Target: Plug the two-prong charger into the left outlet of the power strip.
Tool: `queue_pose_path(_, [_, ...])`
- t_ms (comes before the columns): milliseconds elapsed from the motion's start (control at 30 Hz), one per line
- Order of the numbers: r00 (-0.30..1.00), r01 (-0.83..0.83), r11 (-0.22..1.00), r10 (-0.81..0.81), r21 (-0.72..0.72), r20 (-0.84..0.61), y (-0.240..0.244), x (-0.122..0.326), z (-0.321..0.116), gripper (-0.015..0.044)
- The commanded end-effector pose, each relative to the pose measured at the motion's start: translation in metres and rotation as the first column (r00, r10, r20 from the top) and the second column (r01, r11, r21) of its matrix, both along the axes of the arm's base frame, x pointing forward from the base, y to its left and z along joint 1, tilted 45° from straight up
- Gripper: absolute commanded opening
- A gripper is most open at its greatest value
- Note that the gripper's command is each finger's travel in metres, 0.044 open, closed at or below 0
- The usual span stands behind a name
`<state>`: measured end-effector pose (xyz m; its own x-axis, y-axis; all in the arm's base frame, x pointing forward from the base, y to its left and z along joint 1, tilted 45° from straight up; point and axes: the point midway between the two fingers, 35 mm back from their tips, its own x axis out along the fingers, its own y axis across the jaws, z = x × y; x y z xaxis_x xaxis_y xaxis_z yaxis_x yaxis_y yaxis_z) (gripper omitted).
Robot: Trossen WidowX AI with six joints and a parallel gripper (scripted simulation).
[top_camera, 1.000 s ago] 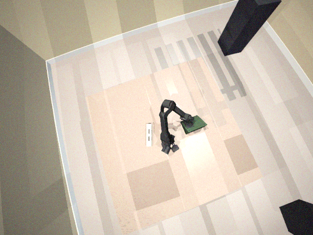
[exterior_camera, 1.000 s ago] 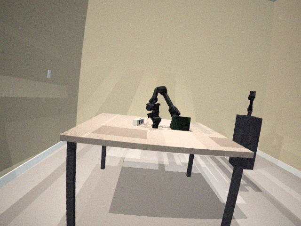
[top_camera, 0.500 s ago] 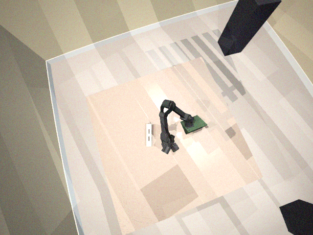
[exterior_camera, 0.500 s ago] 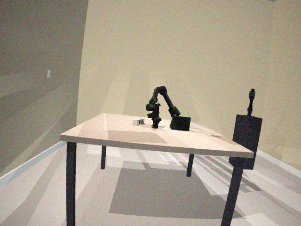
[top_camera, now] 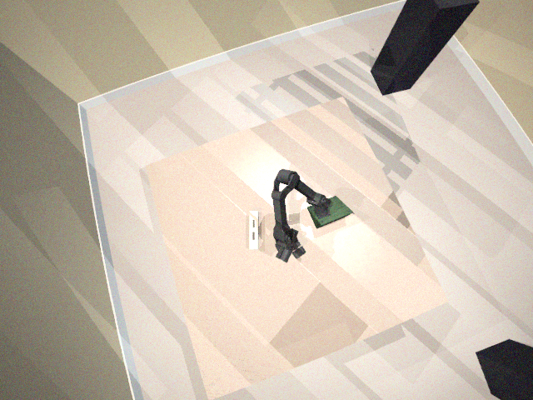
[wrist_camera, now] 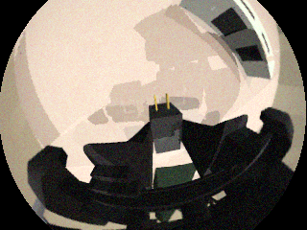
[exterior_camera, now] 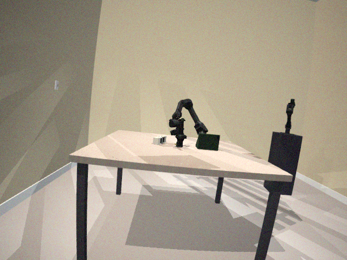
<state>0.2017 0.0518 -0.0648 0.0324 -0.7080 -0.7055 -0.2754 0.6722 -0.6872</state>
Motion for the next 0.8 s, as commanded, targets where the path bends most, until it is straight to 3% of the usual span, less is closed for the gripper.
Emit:
queue_pose_path(0, [1.0,-0.002,1.0,0.002,0.013,0.009,0.016,0.0,0.012,0.0])
queue_pose_path(233, [1.0,-0.005,1.0,0.005,0.009,0.006,0.035,-0.008,0.036,0.0])
queue_pose_path(767, [0.992,0.083,0.996,-0.086,0.035,0.091,0.025,0.008,0.036,0.0])
